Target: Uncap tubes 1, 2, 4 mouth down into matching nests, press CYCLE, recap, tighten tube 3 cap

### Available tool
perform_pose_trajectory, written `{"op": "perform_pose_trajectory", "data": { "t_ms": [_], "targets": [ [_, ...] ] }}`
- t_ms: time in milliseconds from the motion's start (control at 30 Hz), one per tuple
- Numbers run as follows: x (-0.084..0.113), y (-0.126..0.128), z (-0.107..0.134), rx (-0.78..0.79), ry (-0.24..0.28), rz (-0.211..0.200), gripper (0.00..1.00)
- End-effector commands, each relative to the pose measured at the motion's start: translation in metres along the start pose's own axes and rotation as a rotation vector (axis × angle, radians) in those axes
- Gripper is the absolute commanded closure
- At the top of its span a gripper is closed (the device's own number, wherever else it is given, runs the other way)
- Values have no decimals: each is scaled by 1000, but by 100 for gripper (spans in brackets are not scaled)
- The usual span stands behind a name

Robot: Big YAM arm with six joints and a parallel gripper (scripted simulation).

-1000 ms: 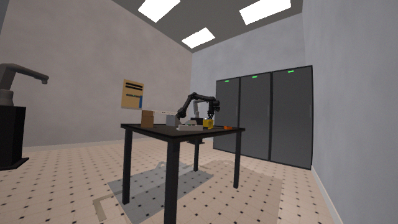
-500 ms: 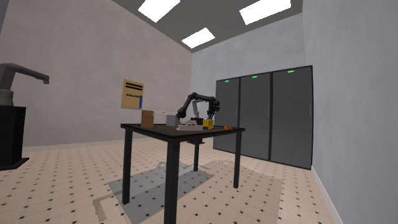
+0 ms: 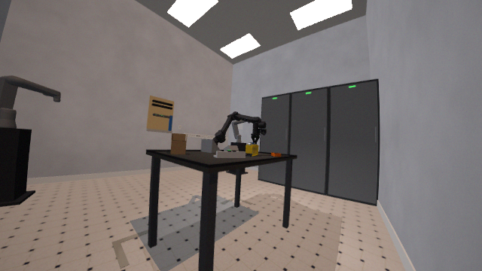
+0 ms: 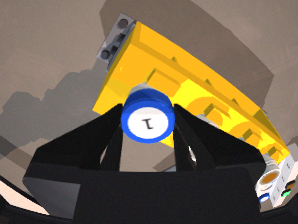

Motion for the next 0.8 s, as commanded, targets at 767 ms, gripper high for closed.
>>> {"op": "perform_pose_trajectory", "data": {
  "t_ms": [767],
  "targets": [
    [-3,9,-2,-1134,19,-11,100]
  ]
}}
Point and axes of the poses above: the point where the finger pads meet when closed, its own x axis back along the fingers, its own y axis across the jaws, z = x × y, the point moved 3 cm from there along x, back along the fingers, and after that the axes turned 10 degrees about x, right-handed, at the moved point
